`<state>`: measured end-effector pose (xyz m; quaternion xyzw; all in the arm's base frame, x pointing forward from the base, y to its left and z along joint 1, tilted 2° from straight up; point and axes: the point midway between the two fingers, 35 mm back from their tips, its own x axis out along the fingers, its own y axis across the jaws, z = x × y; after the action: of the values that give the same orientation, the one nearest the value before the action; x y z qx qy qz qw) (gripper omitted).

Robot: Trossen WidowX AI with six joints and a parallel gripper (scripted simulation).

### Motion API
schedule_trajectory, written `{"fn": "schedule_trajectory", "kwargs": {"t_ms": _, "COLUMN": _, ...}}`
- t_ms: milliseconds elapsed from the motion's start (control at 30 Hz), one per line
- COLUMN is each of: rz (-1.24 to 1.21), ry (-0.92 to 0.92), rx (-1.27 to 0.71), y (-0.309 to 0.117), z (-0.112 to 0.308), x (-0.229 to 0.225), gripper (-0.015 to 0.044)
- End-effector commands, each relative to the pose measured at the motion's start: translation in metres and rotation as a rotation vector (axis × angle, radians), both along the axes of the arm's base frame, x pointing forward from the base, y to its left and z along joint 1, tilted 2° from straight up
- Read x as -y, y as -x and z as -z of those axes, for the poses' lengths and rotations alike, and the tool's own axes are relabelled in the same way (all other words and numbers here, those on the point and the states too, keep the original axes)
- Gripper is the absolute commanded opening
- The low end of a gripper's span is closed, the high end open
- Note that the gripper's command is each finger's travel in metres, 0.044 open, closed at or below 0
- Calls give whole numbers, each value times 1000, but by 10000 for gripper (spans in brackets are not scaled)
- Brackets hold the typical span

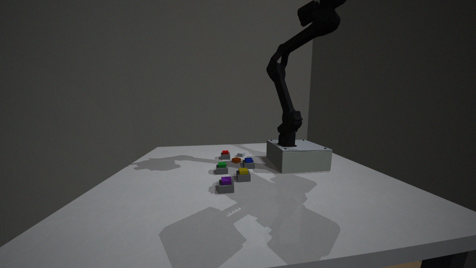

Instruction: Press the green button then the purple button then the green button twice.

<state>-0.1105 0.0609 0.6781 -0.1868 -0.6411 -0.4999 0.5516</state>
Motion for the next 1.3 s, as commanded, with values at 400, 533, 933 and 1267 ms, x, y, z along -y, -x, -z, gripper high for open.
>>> {"fn": "schedule_trajectory", "kwargs": {"t_ms": 400, "rz": -199, "ry": 911, "rx": 46, "y": -35, "z": 51, "x": -219, "gripper": 400}}
{"fn": "schedule_trajectory", "kwargs": {"t_ms": 533, "rz": -283, "ry": 1174, "rx": -106, "y": -79, "z": 86, "x": -276, "gripper": 400}}
{"fn": "schedule_trajectory", "kwargs": {"t_ms": 933, "rz": -556, "ry": 1595, "rx": -876, "y": -248, "z": 218, "x": -353, "gripper": 400}}
{"fn": "schedule_trajectory", "kwargs": {"t_ms": 1267, "rz": -794, "ry": 1428, "rx": -1728, "y": -386, "z": 345, "x": -314, "gripper": 400}}
